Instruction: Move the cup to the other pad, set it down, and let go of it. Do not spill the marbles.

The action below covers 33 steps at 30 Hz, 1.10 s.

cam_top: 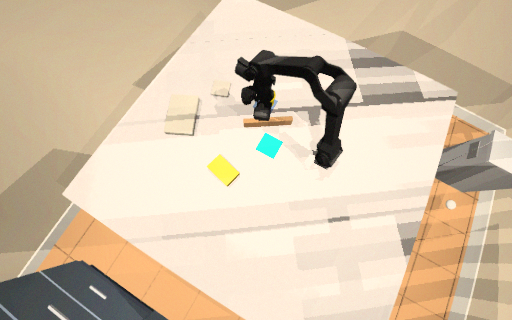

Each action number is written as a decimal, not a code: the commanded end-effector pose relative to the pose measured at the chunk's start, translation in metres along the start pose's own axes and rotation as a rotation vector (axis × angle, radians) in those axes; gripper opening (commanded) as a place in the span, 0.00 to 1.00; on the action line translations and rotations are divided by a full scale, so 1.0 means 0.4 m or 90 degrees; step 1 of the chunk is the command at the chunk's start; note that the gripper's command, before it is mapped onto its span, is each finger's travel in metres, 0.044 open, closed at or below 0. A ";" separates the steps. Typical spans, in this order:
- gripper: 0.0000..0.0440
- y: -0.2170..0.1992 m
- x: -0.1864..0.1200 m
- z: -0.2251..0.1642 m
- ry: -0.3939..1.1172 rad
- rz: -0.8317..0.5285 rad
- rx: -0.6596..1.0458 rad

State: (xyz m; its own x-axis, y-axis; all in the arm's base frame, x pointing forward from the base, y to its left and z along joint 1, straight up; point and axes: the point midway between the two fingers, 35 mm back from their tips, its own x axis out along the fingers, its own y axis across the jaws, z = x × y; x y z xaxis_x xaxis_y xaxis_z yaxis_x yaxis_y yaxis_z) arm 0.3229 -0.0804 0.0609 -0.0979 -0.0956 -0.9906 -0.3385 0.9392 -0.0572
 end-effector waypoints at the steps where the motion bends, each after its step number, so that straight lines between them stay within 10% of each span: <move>1: 0.01 0.006 -0.001 -0.008 0.007 0.009 -0.027; 33: 0.00 0.147 -0.207 -0.002 -0.047 -0.002 -0.159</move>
State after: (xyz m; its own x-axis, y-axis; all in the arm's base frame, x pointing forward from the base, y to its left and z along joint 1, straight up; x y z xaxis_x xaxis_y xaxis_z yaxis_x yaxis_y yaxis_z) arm 0.3108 -0.0250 0.1345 -0.0467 -0.0693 -0.9965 -0.5527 0.8328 -0.0320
